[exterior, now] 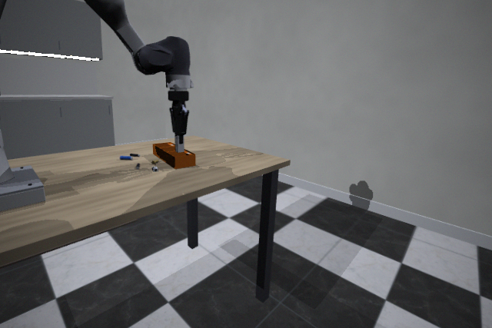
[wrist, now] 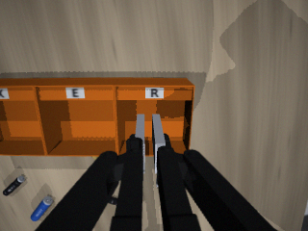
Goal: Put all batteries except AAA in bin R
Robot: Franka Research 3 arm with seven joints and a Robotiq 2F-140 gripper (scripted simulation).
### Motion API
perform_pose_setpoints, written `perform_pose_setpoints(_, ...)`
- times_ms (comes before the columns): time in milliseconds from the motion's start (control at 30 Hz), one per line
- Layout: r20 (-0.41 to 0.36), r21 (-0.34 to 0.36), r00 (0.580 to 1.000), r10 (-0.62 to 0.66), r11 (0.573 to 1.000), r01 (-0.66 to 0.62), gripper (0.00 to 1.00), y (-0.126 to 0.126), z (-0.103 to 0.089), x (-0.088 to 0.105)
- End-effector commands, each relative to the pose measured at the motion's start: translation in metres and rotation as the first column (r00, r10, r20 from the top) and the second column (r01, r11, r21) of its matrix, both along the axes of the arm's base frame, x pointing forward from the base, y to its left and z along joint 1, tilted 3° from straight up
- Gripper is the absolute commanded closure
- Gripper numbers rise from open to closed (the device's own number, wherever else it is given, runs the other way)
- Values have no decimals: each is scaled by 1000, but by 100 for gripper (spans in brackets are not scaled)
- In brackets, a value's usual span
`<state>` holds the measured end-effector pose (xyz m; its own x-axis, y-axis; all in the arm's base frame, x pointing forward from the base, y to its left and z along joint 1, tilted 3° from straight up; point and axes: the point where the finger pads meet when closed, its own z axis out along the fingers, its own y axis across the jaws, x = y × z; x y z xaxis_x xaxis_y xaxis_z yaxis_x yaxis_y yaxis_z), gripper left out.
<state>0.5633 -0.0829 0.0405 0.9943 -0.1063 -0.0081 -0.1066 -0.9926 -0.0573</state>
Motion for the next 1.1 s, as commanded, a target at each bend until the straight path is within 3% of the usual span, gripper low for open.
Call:
perform_pose_setpoints(0,-8,-1,1000,2,1000,-2,95,-3,13,-2)
perform_pose_setpoints(100,-8,-1,1000,2,1000,-2,95,-3,25,-2)
perform_pose_setpoints(1067,-8,-1,1000,2,1000,-2,95,-3,25,-2)
